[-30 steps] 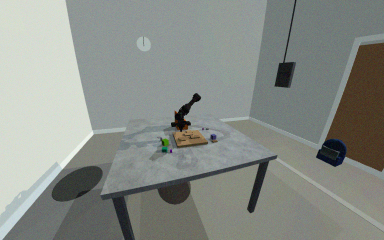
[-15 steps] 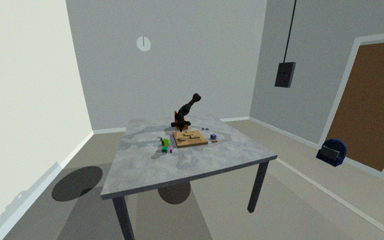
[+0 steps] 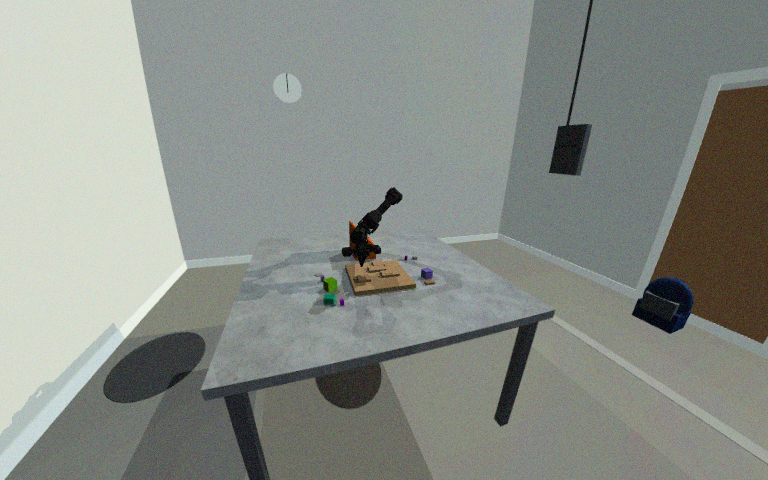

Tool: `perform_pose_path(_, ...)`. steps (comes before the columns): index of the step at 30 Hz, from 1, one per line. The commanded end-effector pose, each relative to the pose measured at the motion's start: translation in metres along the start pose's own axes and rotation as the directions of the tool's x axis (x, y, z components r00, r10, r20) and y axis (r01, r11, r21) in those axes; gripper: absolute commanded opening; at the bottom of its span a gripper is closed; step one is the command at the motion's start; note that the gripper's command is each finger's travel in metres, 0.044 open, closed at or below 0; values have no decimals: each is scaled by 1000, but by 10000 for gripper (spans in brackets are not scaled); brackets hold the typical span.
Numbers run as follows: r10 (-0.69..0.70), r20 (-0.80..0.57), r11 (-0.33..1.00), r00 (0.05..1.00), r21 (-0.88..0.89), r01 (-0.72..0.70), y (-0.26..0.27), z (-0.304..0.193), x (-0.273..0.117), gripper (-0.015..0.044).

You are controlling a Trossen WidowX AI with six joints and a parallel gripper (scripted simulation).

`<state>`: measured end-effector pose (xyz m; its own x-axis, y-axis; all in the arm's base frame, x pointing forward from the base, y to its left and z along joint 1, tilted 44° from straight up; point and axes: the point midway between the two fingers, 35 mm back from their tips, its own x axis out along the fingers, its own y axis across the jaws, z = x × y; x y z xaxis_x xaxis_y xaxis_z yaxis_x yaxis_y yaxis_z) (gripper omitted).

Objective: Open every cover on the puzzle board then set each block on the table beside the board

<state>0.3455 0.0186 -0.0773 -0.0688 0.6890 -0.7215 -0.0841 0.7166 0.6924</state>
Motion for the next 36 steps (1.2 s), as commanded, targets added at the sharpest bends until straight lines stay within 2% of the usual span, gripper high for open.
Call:
perform_pose_path(1, 2, -1, 1000, 1000, 5, -2, 0, 0, 4, 0)
perform_pose_path(36, 4, -1, 1000, 1000, 5, -4, 0, -1, 39, 0)
